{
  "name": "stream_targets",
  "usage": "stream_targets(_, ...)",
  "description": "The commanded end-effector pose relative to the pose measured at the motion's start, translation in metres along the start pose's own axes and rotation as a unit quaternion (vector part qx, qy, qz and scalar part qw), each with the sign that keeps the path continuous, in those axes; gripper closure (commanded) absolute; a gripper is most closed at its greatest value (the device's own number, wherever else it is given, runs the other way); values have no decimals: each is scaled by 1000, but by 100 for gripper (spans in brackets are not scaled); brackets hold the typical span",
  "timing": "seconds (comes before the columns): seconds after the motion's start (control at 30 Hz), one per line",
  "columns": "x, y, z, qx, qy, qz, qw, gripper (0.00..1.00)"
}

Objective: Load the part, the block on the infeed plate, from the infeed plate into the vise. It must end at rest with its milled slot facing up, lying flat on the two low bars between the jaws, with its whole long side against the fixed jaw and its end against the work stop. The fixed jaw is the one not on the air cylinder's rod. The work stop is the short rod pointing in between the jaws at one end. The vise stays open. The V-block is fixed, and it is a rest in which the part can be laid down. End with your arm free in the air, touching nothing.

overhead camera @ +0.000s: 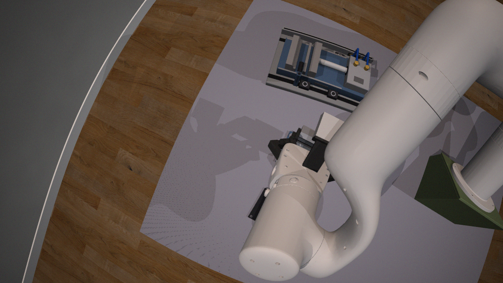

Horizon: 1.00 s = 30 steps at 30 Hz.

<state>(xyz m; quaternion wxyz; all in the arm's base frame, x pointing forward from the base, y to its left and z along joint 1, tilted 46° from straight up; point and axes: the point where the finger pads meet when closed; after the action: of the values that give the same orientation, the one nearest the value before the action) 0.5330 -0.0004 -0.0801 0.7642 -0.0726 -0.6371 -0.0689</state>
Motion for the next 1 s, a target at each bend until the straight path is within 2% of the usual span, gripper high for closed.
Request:
stream_targets(0.0,2,2,0,0,-1,0,1000,100)
stream_targets(0.97,5,5,0,0,-1,0,1000,100)
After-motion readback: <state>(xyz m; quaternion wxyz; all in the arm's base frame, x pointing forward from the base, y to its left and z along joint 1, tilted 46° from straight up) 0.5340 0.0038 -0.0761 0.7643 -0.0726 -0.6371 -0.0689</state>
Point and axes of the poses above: the point where the finger pads meet when closed, its own y axis back along the fingers, its own z axis across the jaws, x = y × z, and after that the axes turned 8 degrees about y, right-handed
